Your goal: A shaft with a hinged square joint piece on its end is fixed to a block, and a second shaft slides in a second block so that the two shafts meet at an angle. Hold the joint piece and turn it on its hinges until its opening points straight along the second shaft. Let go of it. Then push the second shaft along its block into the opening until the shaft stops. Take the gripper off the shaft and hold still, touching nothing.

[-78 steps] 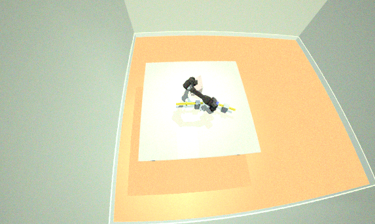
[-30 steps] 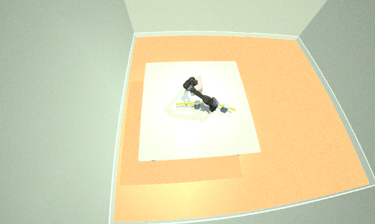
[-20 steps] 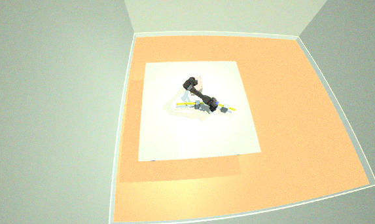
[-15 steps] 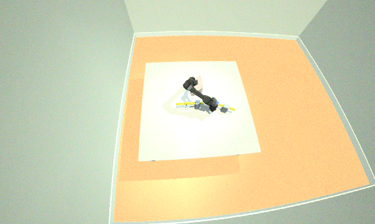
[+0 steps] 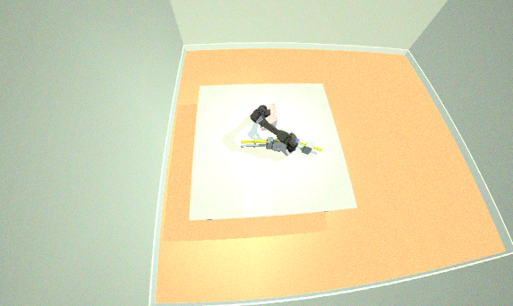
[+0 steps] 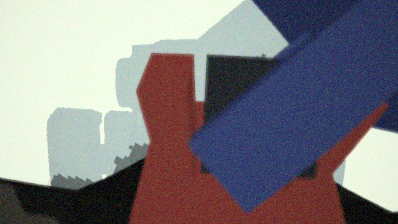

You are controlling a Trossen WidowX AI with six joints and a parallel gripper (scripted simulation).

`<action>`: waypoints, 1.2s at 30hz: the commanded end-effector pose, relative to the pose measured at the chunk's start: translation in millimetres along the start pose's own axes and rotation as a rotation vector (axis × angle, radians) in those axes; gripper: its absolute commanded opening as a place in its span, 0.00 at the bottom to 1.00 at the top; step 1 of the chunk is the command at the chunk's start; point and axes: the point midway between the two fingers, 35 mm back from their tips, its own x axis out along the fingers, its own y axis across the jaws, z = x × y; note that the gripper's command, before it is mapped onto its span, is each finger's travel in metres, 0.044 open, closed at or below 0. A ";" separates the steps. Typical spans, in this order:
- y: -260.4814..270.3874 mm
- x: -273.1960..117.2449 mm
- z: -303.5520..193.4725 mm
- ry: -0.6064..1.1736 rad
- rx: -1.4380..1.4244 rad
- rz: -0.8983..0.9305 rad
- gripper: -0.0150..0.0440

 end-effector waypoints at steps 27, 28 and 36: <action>6.1 -17.2 -5.1 0.289 0.125 -0.026 0.25; 6.6 -18.4 -5.2 0.305 0.131 -0.027 0.25; 10.5 -26.7 -5.1 0.401 0.184 -0.027 0.25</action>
